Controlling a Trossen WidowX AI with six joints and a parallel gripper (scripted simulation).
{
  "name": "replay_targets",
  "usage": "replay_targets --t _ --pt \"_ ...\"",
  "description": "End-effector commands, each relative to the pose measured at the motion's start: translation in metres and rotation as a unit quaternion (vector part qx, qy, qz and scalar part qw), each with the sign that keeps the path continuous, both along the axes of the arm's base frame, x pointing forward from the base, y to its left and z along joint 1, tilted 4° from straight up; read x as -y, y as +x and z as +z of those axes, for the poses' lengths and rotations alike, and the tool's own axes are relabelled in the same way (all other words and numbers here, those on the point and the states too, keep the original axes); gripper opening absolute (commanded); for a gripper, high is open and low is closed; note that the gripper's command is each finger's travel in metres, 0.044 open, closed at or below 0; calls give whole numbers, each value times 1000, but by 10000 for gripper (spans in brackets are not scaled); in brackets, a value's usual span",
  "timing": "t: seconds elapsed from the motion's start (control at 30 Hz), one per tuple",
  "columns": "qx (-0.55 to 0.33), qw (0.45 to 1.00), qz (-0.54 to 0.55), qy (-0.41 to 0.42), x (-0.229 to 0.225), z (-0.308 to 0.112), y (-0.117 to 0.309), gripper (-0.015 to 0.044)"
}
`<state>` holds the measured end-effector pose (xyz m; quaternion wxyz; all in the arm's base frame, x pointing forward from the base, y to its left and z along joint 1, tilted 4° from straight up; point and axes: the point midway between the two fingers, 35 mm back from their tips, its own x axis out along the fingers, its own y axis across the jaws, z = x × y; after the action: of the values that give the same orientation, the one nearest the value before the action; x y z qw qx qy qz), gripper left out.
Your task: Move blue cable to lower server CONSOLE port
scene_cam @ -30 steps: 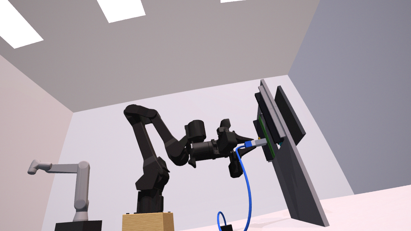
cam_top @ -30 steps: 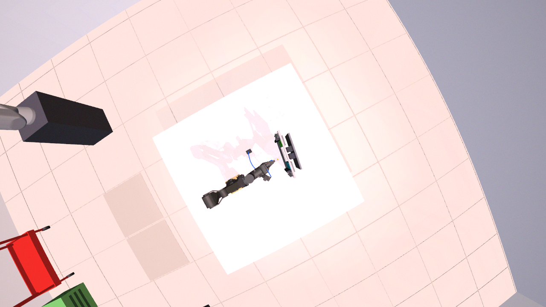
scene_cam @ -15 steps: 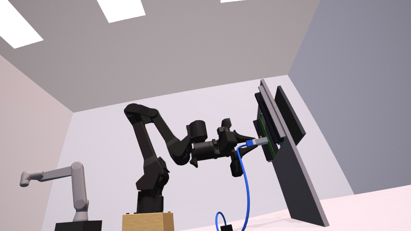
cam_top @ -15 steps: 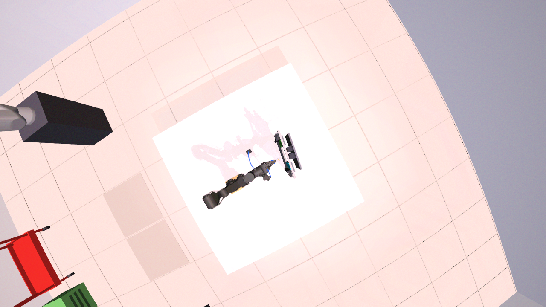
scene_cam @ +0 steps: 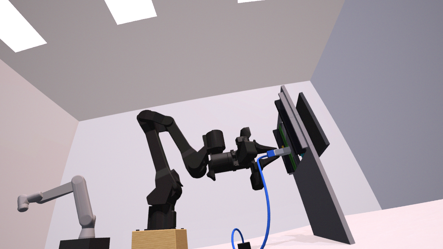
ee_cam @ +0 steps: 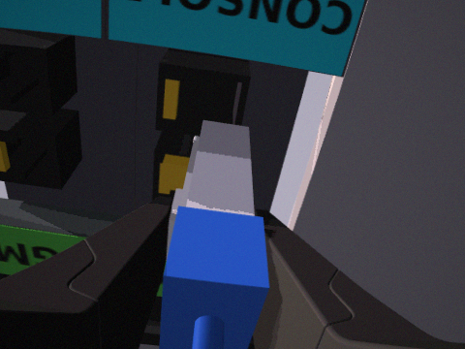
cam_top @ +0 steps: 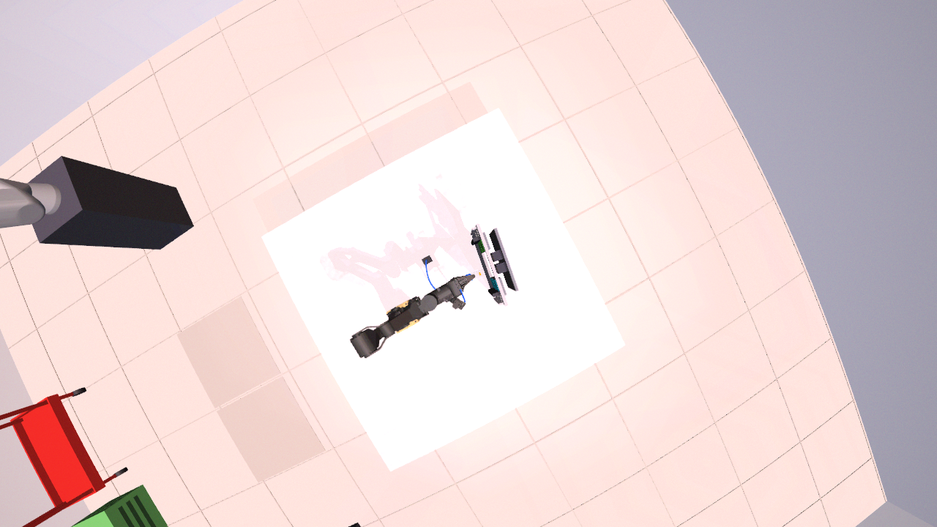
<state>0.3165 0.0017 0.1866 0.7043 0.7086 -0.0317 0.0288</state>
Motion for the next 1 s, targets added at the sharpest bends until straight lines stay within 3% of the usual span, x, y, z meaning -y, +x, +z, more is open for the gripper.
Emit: replay_targets --t 0.0,0.97 --pt "4 1000 -2 -1 1 4 3 0" --pt "6 1000 -3 -2 3 7 14 0"
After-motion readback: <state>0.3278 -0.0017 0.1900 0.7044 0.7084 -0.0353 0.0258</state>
